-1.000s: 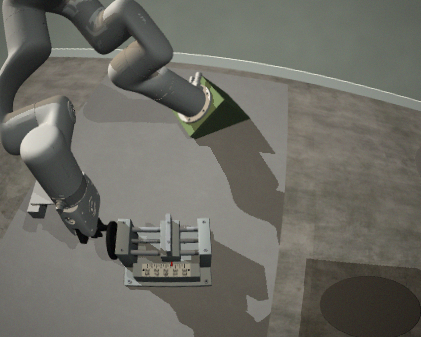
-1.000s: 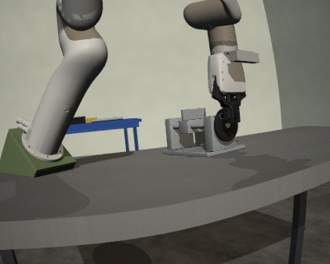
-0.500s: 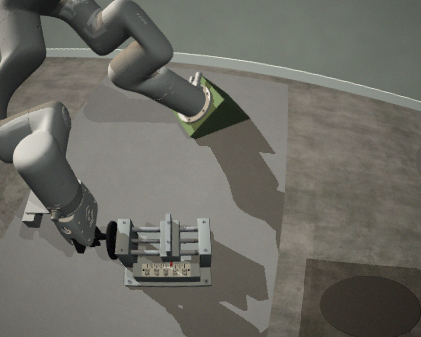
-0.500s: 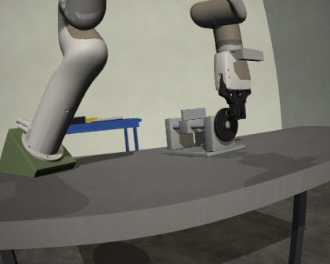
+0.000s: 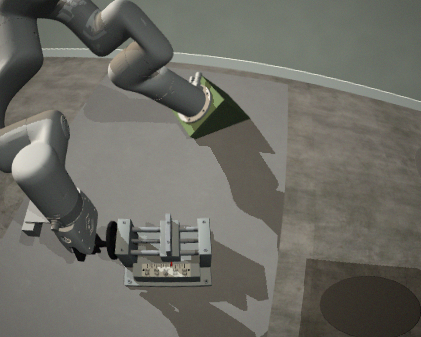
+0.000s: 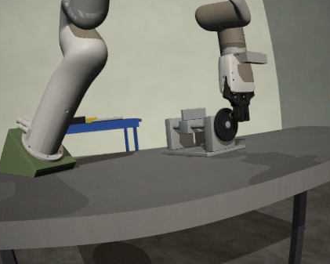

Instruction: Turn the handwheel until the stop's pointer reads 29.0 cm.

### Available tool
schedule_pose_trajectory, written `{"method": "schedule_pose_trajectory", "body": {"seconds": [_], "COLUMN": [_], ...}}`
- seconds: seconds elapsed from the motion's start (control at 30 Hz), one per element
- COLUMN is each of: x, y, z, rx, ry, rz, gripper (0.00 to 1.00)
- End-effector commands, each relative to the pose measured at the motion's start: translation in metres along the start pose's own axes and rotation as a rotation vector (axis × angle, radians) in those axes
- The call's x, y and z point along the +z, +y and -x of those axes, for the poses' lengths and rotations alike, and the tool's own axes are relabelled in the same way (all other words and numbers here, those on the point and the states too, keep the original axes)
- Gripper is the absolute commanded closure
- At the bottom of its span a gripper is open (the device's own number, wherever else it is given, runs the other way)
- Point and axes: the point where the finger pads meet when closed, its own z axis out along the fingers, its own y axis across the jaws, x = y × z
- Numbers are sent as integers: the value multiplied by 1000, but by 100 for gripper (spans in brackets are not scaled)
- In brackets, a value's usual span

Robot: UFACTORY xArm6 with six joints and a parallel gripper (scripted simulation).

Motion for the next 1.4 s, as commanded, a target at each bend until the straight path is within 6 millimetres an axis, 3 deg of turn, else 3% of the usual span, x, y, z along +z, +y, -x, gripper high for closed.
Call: {"method": "schedule_pose_trajectory", "body": {"seconds": [0.0, 1.37], "x": [3, 30], "y": [-3, -10], "z": [0, 0], "rx": [0, 0], "ry": [1, 1], "rz": [1, 1], "gripper": [94, 94]}}
